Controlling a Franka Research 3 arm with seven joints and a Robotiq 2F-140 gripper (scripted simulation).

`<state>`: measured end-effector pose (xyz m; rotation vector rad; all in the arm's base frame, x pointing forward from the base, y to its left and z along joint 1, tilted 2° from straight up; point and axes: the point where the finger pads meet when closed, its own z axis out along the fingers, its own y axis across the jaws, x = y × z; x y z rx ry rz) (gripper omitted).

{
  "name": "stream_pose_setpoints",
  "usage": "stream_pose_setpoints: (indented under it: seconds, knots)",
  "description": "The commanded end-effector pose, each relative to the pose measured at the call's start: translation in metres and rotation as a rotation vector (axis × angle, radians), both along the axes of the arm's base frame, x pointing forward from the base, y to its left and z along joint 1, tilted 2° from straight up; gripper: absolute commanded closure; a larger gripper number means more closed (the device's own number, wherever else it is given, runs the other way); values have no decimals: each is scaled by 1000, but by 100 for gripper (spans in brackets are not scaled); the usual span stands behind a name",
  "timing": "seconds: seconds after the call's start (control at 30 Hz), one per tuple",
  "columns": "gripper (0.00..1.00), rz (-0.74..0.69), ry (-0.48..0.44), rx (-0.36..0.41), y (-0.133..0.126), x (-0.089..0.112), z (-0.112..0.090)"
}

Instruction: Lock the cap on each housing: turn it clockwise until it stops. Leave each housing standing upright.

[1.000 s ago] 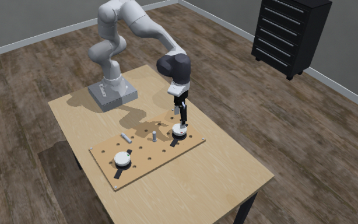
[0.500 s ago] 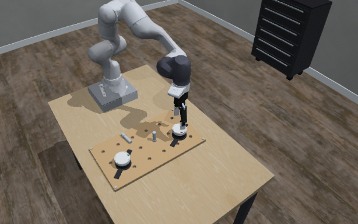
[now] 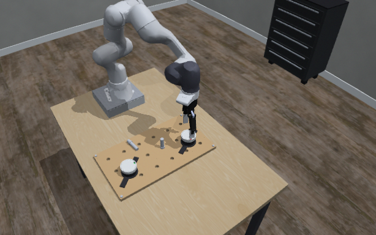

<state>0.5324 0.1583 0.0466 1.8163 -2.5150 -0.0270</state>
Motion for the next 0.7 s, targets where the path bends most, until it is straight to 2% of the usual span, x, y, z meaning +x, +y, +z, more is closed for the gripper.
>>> stream_pose_setpoints:
  seconds: [0.0,0.67]
  knots:
    - [22,3,-6,-1,-1,2,-6]
    - [22,3,-6,-1,-1,1,-27]
